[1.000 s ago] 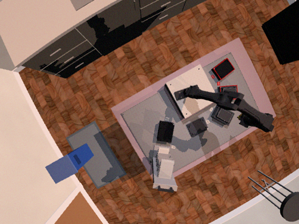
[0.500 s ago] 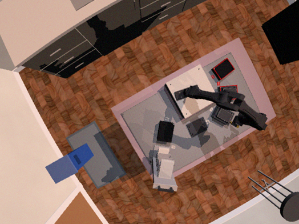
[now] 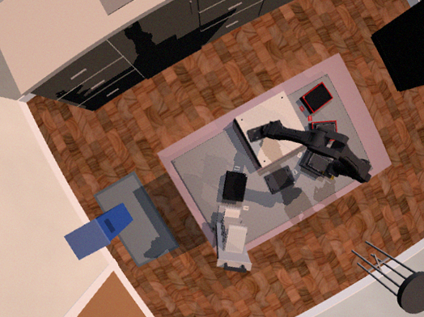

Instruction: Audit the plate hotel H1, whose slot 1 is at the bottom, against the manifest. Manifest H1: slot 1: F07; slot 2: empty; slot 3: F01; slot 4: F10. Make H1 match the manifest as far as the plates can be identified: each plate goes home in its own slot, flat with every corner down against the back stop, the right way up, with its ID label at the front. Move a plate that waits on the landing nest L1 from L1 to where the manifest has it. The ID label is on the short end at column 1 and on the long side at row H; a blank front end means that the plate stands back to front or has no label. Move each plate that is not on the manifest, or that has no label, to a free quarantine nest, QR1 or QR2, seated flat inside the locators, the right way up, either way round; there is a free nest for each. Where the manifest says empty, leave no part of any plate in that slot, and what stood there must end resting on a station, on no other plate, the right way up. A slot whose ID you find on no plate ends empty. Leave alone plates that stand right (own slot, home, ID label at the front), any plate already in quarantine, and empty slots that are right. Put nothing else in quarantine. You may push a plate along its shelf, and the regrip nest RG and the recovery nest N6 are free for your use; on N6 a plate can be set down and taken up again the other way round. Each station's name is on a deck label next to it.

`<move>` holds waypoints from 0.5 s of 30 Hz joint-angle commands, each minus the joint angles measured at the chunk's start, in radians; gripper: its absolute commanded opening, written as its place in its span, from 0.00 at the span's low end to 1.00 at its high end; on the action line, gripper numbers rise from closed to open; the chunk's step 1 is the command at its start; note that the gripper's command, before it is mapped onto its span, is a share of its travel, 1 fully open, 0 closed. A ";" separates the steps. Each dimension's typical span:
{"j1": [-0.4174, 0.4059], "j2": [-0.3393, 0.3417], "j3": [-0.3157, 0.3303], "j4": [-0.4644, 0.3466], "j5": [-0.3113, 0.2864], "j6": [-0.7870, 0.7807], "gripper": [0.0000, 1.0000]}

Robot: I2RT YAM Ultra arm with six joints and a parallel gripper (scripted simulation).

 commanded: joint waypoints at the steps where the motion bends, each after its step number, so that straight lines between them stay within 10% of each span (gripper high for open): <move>1: 0.001 -0.004 -0.019 0.070 0.000 0.003 1.00; 15: 0.001 0.012 -0.080 0.148 0.000 0.003 1.00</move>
